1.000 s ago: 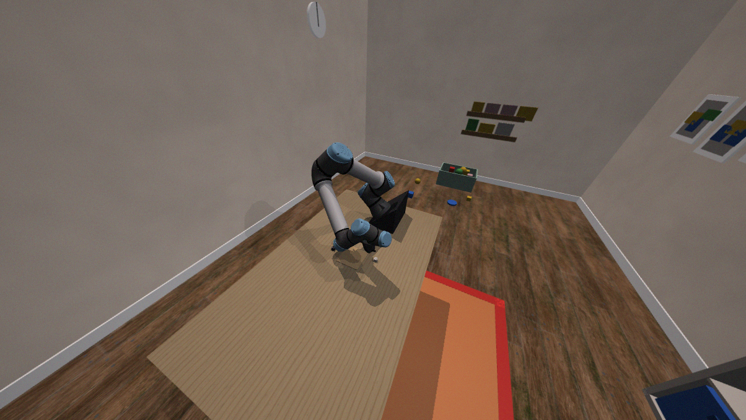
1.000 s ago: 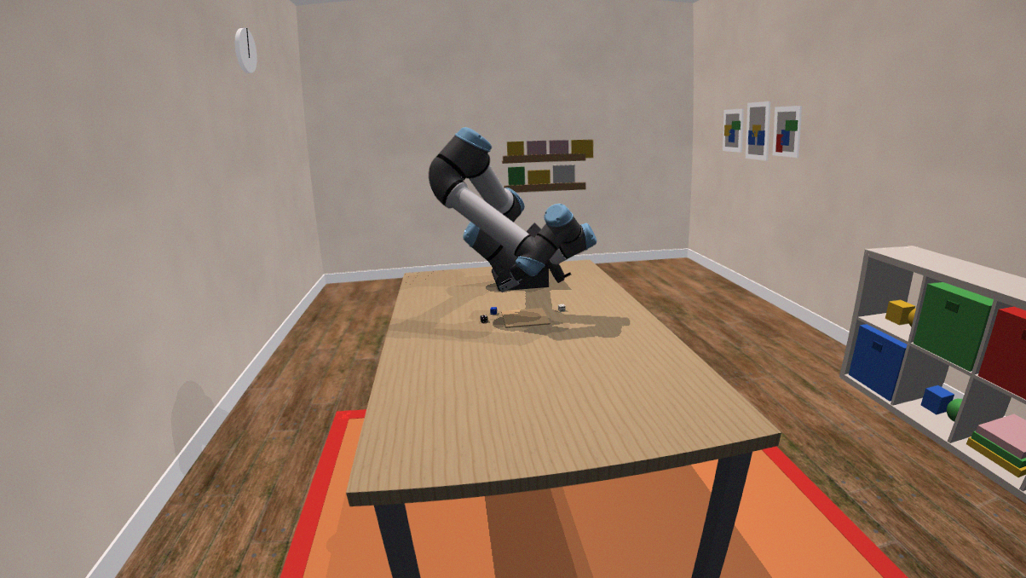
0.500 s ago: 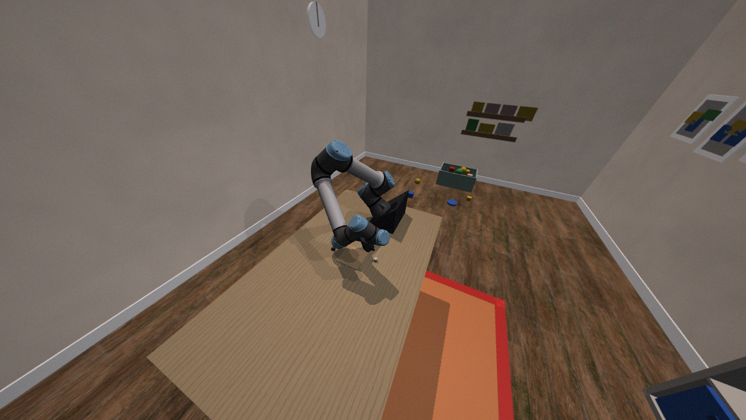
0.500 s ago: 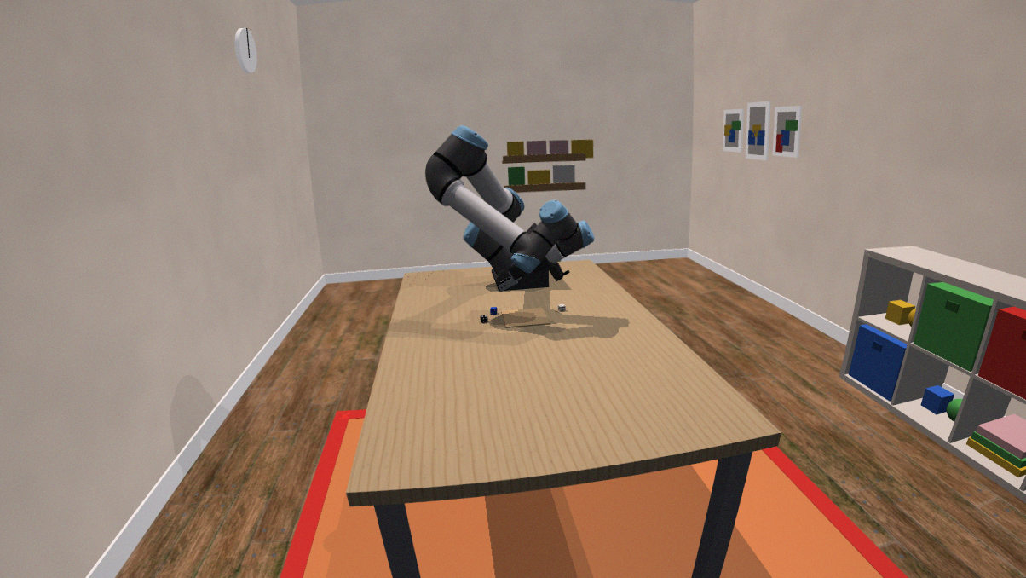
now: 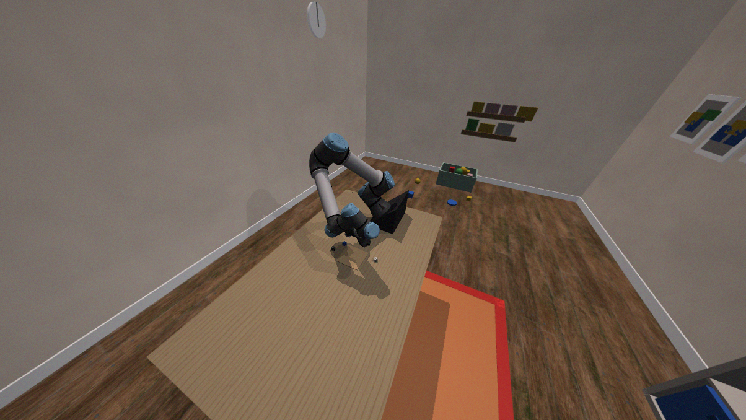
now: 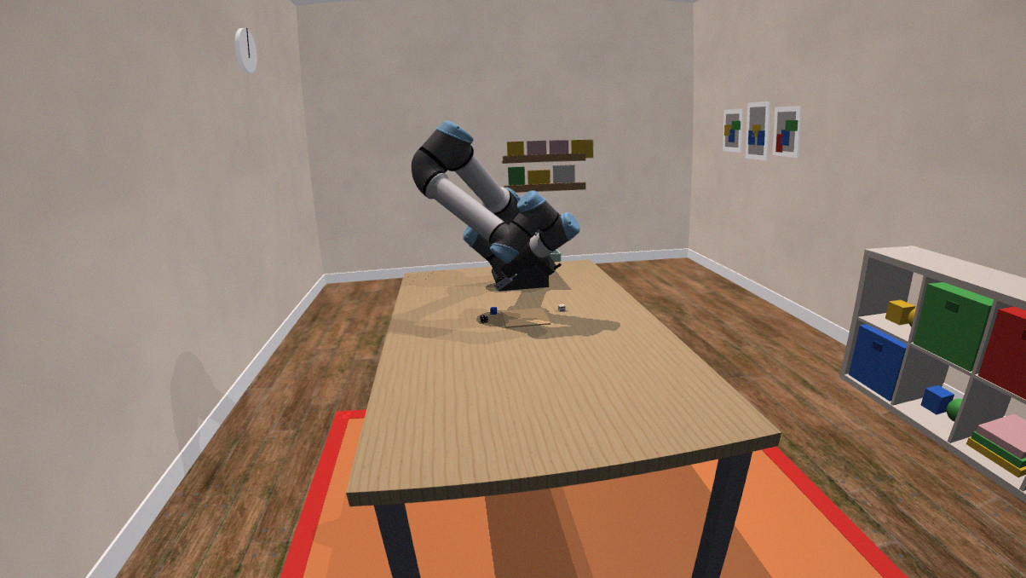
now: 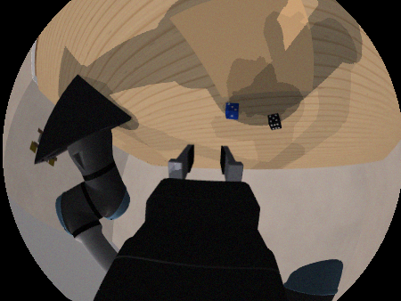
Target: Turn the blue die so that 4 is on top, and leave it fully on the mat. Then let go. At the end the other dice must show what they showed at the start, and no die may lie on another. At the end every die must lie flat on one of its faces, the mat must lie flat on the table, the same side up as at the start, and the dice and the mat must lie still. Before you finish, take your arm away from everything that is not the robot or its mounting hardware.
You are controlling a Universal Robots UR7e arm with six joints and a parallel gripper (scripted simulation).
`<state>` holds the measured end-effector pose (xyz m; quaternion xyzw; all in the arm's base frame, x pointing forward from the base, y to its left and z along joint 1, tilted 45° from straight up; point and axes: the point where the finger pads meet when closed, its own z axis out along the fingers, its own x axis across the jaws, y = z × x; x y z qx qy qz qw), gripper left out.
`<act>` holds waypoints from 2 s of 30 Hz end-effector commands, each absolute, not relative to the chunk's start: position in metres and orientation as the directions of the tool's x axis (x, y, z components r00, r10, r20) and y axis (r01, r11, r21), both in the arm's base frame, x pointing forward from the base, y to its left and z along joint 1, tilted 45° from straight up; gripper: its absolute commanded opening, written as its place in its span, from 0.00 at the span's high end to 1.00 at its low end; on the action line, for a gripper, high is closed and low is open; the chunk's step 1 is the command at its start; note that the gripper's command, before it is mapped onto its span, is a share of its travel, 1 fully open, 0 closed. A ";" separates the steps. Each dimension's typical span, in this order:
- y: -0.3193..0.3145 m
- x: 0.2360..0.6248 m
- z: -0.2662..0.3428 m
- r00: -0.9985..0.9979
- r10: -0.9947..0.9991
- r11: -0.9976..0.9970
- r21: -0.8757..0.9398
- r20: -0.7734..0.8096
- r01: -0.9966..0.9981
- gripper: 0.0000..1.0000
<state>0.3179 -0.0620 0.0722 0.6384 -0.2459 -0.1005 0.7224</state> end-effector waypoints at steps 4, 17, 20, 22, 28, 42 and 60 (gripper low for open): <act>-0.063 0.305 0.072 0.816 -0.550 -0.025 0.973 0.179 -0.230 0.30; -0.063 0.304 0.075 0.812 -0.568 -0.238 0.918 0.133 -0.317 0.30; -0.062 0.305 0.077 0.819 -0.560 -0.290 0.896 0.126 -0.336 0.30; -0.062 0.306 0.078 0.823 -0.554 -0.315 0.884 0.123 -0.345 0.30; -0.062 0.311 0.085 0.845 -0.521 -0.408 0.834 0.123 -0.372 0.30; -0.063 0.322 0.109 0.904 -0.391 -0.577 0.718 0.174 -0.388 0.30; -0.064 0.328 0.128 0.927 -0.296 -0.643 0.670 0.230 -0.371 0.30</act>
